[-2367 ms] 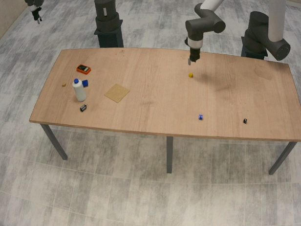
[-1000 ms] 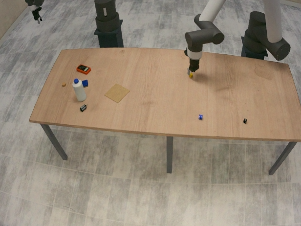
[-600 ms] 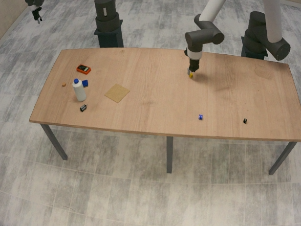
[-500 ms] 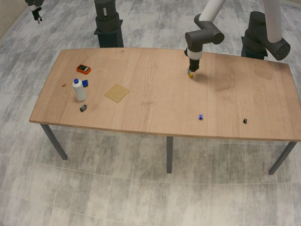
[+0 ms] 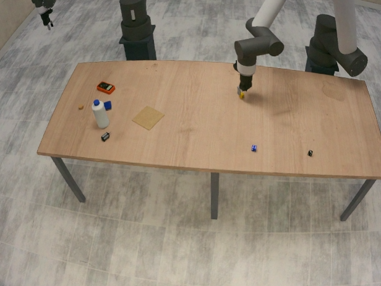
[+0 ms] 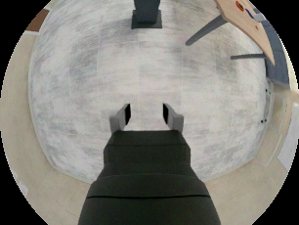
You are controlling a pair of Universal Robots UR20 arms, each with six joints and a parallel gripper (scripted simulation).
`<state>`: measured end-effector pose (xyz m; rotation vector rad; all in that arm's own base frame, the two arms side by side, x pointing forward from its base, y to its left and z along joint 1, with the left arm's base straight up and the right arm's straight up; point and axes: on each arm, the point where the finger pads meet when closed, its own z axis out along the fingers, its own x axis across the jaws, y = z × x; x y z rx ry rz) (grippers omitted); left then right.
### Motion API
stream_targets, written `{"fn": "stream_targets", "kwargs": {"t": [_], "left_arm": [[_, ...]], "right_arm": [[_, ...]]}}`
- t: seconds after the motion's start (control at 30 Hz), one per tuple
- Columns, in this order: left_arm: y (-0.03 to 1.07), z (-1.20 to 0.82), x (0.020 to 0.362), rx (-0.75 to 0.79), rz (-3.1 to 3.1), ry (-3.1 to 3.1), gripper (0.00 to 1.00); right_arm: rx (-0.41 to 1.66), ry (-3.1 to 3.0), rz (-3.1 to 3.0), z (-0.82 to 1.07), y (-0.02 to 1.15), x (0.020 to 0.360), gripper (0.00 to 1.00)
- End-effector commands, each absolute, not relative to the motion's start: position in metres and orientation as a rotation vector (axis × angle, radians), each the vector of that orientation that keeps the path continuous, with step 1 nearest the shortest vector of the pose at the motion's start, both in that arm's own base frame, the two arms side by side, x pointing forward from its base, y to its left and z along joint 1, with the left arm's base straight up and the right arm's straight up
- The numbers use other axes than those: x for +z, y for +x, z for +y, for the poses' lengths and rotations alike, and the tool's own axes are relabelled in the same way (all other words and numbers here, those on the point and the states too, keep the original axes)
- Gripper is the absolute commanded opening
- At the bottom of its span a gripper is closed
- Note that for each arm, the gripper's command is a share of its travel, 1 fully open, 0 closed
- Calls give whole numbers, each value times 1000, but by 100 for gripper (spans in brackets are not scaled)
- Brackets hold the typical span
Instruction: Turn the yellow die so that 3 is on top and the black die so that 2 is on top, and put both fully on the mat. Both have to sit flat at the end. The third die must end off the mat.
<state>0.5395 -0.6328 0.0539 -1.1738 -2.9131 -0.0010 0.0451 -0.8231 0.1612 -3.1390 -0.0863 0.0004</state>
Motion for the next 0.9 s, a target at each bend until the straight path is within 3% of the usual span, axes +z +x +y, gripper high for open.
{"fn": "stream_targets", "kwargs": {"t": [0.0, 0.87], "left_arm": [[540, -633, 55, 0, -2914, -1174, 100], [612, -617, 55, 0, -2914, -1174, 100]], "right_arm": [[0, -3140, -86, -824, 45, 162, 100], [0, -3140, -86, -824, 45, 162, 100]]}}
